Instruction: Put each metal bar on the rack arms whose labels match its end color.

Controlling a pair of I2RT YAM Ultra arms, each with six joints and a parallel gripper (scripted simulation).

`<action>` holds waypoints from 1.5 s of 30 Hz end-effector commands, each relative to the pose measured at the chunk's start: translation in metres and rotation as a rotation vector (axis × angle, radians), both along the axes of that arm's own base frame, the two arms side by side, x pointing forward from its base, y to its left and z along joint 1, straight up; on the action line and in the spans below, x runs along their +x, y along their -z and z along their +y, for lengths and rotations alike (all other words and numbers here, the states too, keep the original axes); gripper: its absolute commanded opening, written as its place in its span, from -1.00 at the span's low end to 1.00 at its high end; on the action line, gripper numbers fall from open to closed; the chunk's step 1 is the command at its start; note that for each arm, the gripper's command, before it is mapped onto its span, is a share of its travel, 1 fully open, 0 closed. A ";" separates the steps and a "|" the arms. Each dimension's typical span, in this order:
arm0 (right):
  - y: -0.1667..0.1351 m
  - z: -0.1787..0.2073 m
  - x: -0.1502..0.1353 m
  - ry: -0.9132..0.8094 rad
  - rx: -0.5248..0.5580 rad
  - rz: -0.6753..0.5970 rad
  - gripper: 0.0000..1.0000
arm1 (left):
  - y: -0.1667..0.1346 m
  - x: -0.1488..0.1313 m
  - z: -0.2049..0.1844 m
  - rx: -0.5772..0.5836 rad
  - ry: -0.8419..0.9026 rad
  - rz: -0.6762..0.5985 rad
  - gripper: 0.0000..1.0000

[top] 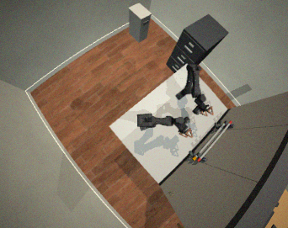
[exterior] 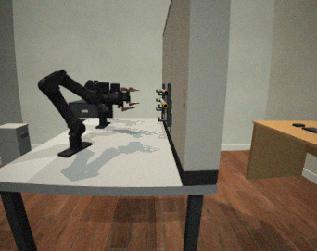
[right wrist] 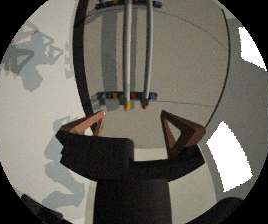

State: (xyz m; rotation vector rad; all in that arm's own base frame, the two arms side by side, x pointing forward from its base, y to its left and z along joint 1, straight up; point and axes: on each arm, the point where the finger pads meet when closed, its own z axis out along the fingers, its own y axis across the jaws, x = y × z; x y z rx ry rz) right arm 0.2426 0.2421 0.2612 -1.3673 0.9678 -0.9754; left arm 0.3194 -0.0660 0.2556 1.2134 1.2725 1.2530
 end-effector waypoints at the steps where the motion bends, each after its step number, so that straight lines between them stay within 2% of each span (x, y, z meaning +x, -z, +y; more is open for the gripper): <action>1: -0.003 0.001 -0.001 0.000 0.021 -0.009 1.00 | -0.008 -0.005 -0.001 -0.015 0.007 -0.032 1.00; 33: -0.003 0.001 -0.001 0.000 0.021 -0.009 1.00 | -0.008 -0.005 -0.001 -0.015 0.007 -0.032 1.00; 45: 0.021 0.010 0.024 0.000 0.021 -0.009 1.00 | 0.015 0.022 0.001 -0.015 0.007 -0.032 1.00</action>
